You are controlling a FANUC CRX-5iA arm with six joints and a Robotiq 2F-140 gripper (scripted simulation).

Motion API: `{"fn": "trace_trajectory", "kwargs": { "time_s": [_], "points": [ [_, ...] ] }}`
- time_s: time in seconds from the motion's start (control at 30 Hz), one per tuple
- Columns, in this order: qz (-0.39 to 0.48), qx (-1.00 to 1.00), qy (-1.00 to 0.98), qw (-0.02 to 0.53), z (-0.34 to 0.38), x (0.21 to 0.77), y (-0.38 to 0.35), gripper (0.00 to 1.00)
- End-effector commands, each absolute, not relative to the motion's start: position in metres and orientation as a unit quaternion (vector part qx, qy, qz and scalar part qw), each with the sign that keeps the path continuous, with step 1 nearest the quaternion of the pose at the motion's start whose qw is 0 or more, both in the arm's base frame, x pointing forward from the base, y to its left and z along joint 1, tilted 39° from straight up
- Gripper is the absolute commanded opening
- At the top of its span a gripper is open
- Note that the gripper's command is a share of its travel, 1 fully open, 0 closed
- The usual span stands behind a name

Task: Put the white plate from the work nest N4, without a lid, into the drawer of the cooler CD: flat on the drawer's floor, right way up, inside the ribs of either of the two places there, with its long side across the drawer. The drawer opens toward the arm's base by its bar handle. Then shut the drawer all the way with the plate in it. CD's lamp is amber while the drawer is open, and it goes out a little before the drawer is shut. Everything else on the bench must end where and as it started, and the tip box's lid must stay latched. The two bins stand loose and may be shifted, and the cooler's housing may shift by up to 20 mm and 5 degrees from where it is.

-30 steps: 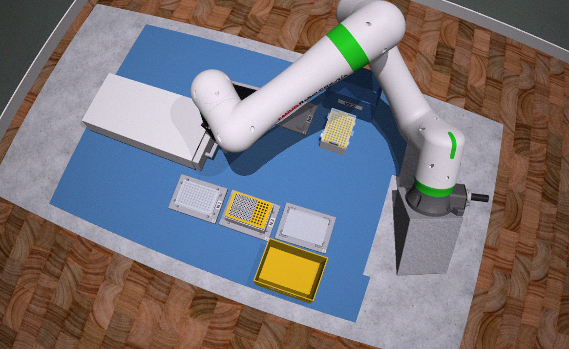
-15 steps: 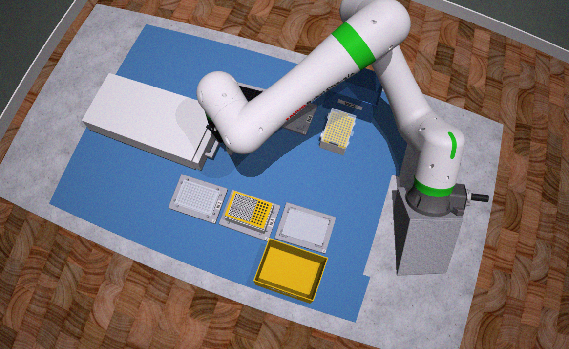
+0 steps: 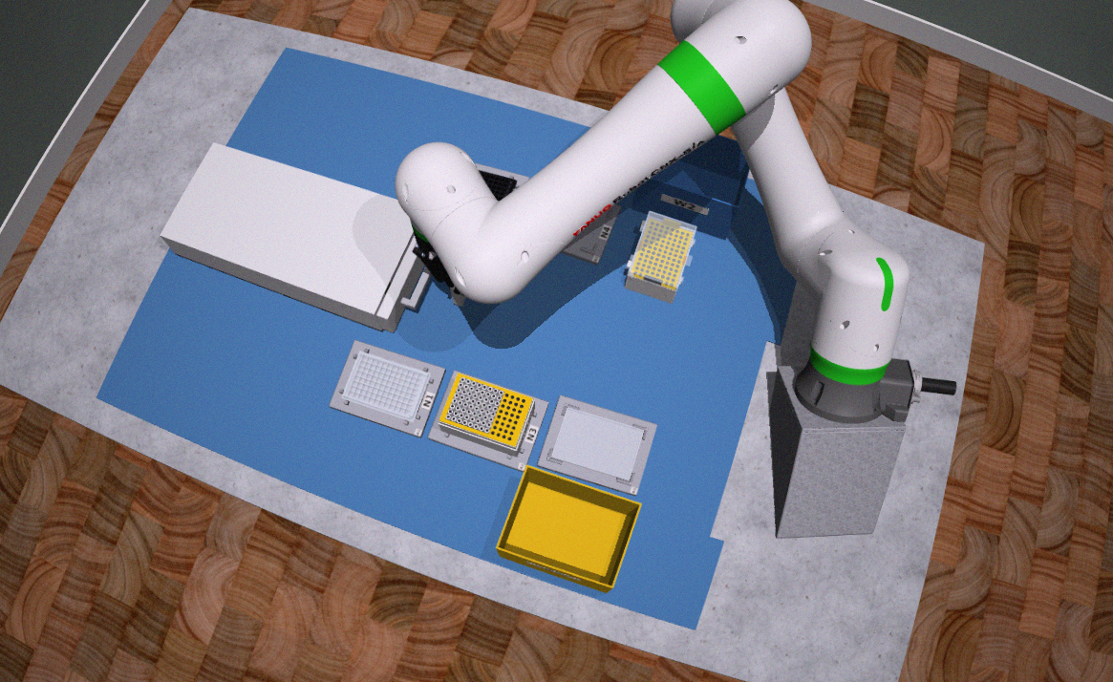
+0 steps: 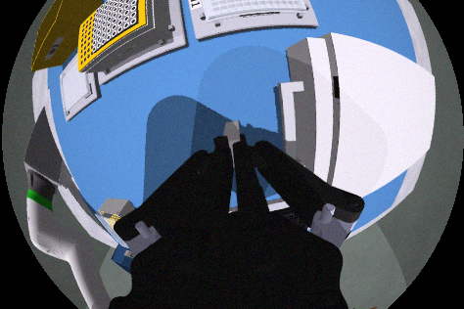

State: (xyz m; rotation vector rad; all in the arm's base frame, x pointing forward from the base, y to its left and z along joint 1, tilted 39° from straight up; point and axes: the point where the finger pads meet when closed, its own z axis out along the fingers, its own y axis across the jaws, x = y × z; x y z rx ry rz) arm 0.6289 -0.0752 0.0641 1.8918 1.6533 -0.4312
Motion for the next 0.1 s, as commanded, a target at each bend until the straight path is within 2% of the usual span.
{"fn": "trace_trajectory", "kwargs": {
  "time_s": [0.0, 0.07],
  "points": [
    [-0.162, 0.71, 0.62, 0.292, 0.0642, 0.6283, -0.0749, 0.0],
    [-0.162, 0.71, 0.62, 0.292, 0.0642, 0.6283, -0.0749, 0.0]
  ]
}}
